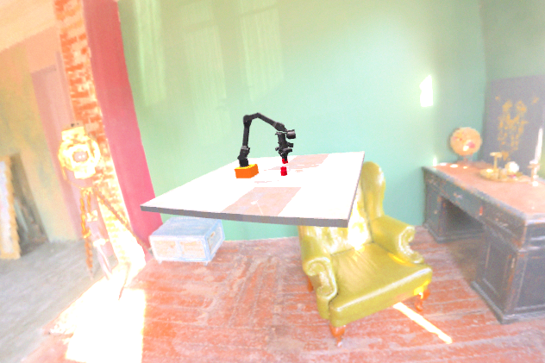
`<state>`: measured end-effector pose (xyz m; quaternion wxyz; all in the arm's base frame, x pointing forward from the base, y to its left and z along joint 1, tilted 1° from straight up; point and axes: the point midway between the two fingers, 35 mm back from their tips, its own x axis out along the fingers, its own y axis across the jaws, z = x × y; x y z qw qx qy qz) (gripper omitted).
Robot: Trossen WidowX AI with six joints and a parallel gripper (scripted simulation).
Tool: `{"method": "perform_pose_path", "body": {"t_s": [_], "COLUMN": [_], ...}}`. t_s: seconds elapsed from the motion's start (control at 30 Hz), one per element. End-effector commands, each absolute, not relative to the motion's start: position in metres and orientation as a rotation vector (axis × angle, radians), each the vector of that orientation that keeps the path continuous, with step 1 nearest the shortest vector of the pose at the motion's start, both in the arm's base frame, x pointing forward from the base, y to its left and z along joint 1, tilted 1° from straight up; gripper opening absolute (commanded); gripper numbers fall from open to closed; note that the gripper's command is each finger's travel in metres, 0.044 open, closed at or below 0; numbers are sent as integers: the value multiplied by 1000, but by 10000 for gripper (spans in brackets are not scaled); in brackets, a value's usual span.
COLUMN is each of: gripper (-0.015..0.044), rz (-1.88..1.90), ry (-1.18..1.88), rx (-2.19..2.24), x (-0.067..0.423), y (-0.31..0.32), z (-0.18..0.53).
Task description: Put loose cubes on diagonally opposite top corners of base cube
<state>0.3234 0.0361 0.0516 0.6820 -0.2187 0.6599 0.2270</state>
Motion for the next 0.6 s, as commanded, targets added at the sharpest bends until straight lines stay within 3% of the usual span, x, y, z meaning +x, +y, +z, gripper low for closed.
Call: {"method": "perform_pose_path", "body": {"t_s": [0.0, 0.57], "gripper": [105, 105], "rz": [500, 498], "ry": [1481, 1482], "rx": [-479, -477], "x": [320, 320], "y": [48, 51], "z": [50, 40]}}
